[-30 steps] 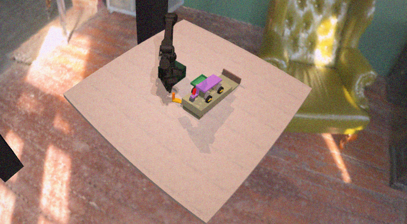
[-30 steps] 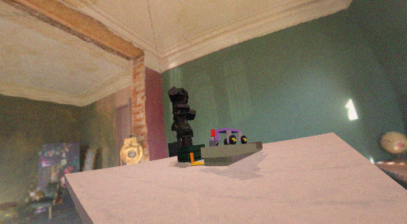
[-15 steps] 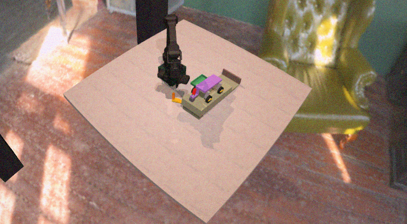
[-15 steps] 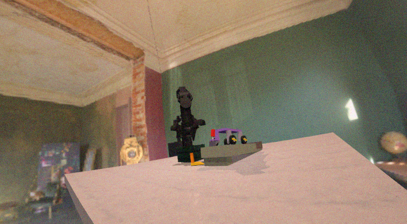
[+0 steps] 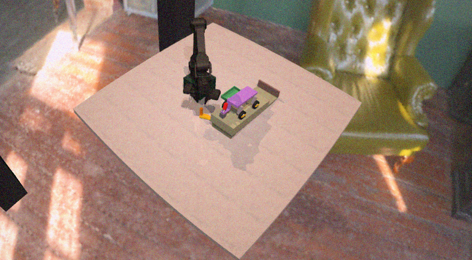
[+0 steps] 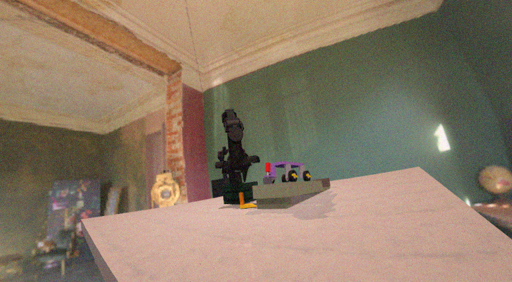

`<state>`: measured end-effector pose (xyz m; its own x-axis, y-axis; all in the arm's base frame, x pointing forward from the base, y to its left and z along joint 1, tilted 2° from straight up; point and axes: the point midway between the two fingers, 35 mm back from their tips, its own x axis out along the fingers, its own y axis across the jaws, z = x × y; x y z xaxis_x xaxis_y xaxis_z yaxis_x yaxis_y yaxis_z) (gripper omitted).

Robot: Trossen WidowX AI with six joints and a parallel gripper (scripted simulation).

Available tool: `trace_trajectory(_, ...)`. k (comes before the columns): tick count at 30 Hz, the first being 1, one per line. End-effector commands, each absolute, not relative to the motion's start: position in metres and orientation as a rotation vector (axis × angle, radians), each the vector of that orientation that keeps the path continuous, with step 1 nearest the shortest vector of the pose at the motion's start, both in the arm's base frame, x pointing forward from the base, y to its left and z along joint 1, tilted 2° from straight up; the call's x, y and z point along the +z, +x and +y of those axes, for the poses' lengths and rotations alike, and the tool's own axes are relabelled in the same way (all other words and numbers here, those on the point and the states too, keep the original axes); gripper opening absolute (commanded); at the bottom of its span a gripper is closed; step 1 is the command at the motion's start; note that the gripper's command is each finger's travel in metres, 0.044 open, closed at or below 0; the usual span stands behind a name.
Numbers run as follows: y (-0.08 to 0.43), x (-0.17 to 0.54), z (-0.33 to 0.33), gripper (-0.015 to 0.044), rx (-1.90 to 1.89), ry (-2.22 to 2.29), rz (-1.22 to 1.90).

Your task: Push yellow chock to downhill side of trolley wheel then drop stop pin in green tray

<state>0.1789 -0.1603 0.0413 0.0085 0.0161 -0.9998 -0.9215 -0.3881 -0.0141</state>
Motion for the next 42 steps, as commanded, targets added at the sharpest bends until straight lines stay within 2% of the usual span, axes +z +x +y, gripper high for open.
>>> trace_trajectory(1, 0.177, 0.027, -0.159, 0.0190, 1.507, -1.484, 0.975)
trace_trajectory(42, 0.176, -0.023, -0.158, 0.0190, 1.507, -1.483, 0.975)
